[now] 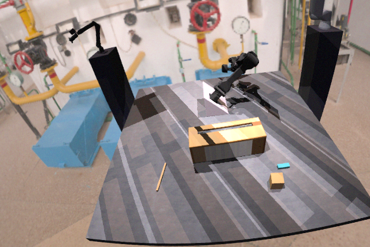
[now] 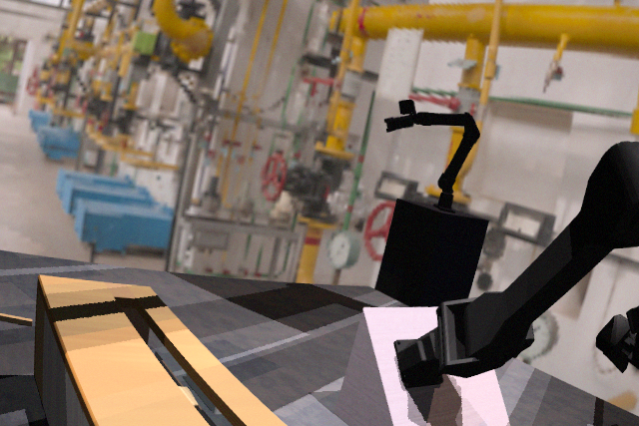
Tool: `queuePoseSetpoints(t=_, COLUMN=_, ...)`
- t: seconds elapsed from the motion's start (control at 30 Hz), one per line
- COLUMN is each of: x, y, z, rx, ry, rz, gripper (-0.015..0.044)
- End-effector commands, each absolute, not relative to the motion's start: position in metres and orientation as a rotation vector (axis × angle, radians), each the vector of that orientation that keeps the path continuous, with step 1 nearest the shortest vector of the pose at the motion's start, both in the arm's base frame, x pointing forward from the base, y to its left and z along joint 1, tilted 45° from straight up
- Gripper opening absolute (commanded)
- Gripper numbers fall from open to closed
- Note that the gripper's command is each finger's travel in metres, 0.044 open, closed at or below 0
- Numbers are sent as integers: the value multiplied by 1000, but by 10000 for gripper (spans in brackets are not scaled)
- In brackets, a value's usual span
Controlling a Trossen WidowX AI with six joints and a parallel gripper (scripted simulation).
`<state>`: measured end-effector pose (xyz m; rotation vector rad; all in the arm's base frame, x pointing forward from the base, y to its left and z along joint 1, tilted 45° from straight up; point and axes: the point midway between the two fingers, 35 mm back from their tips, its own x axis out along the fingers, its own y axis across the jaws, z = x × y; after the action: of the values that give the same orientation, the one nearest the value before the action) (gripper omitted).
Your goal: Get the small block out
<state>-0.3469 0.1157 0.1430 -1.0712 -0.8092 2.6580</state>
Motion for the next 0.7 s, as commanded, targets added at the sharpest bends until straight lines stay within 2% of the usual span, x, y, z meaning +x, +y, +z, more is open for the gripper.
queuePoseSetpoints(t=0.0, x=-347, y=117, z=143, rx=-1070, ry=-807, rz=2656, gripper=400)
queuePoseSetpoints(t=0.3, x=-321, y=186, z=174, rx=-993, ry=-674, rz=2509, gripper=400)
queuePoseSetpoints(t=0.67, x=-249, y=280, z=224, rx=-875, ry=-518, rz=2248, gripper=400)
